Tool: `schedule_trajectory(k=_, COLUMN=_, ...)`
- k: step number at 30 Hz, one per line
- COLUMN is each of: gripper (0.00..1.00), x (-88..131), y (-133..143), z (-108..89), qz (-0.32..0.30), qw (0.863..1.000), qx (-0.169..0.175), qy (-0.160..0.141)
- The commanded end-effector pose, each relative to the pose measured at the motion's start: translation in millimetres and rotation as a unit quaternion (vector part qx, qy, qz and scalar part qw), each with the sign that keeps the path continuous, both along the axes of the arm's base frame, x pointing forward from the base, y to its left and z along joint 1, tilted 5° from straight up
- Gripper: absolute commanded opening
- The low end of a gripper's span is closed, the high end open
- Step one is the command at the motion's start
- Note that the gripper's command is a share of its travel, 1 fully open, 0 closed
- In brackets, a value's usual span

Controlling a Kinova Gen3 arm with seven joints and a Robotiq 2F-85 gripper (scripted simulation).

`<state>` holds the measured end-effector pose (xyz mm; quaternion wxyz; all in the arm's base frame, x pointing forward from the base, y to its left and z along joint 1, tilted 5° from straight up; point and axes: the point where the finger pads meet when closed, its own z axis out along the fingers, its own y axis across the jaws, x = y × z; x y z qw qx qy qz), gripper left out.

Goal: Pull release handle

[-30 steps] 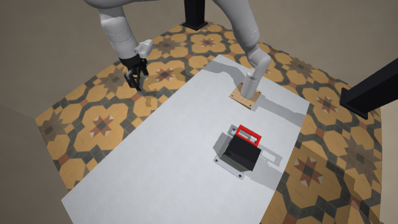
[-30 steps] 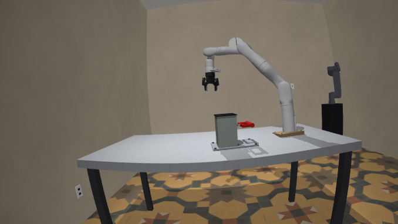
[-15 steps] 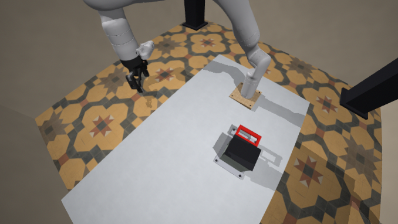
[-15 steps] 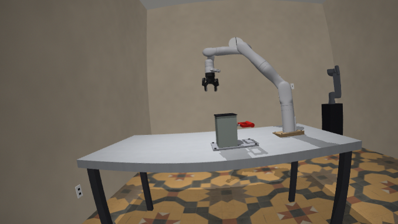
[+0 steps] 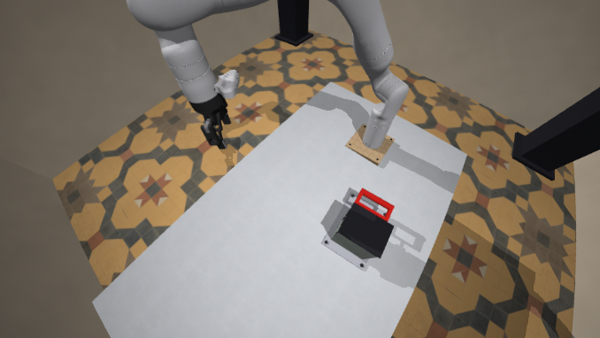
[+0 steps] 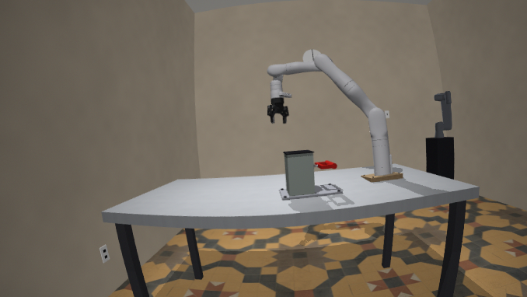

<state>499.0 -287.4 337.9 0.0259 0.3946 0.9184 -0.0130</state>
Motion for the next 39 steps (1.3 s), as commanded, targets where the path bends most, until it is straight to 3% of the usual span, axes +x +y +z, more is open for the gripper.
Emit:
schedule_trajectory(k=1, gripper=1.00, x=0, y=7, z=-0.2, qz=0.009, qw=1.000, qx=0.001, qy=0.000)
schedule_trajectory(k=21, gripper=1.00, x=-6, y=100, z=-45.5, qz=0.174, qw=0.984, qx=0.026, qy=0.030)
schedule_trajectory(k=32, gripper=1.00, x=-32, y=177, z=-81.0, qz=0.314, qw=0.947, qx=0.043, qy=0.054)
schedule_trajectory(k=34, gripper=1.00, x=-32, y=177, z=-81.0, qz=0.314, qw=0.947, qx=0.043, qy=0.054)
schedule_trajectory(k=39, gripper=1.00, x=-51, y=213, z=-97.6, qz=0.383, qw=0.920, qx=0.049, qy=0.066)
